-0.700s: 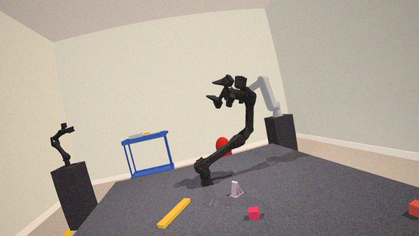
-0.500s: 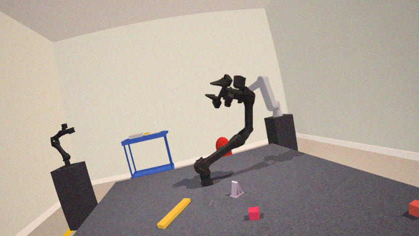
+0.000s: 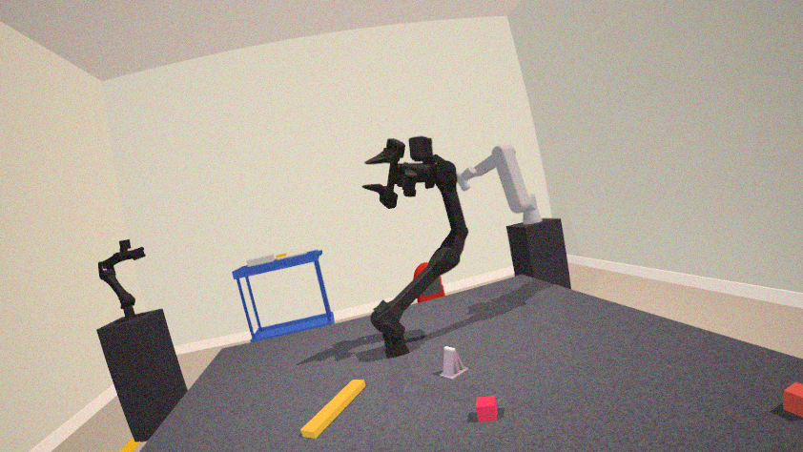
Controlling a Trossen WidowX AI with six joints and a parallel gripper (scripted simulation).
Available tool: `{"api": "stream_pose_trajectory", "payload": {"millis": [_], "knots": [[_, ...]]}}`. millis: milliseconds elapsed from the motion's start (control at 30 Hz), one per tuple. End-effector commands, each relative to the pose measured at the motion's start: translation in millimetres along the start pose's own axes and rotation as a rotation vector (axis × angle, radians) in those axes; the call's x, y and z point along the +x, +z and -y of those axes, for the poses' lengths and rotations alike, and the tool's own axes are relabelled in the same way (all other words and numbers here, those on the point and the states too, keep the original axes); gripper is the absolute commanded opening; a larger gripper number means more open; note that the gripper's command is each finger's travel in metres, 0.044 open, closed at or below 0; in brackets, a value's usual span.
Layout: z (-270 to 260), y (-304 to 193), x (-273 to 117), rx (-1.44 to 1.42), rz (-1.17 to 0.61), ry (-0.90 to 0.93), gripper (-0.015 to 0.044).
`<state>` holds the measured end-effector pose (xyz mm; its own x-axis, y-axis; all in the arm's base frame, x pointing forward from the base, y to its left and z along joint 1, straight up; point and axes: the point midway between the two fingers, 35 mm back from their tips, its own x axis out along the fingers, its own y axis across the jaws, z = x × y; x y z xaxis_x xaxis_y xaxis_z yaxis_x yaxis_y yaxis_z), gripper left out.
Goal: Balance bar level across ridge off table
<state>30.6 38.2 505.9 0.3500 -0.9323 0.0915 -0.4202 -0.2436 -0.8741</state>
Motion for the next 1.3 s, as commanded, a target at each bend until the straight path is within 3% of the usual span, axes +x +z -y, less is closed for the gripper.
{"api": "stream_pose_trajectory", "payload": {"millis": [0,667,1267], "knots": [[-6.5,-4.6,16.5,0.083,0.018,0.04,0.0315],[-51.1,2.3,140.1,0.554,0.211,0.355,0.0315],[-102.7,63.3,238.1,0.841,0.287,0.714,0.0315]]}}
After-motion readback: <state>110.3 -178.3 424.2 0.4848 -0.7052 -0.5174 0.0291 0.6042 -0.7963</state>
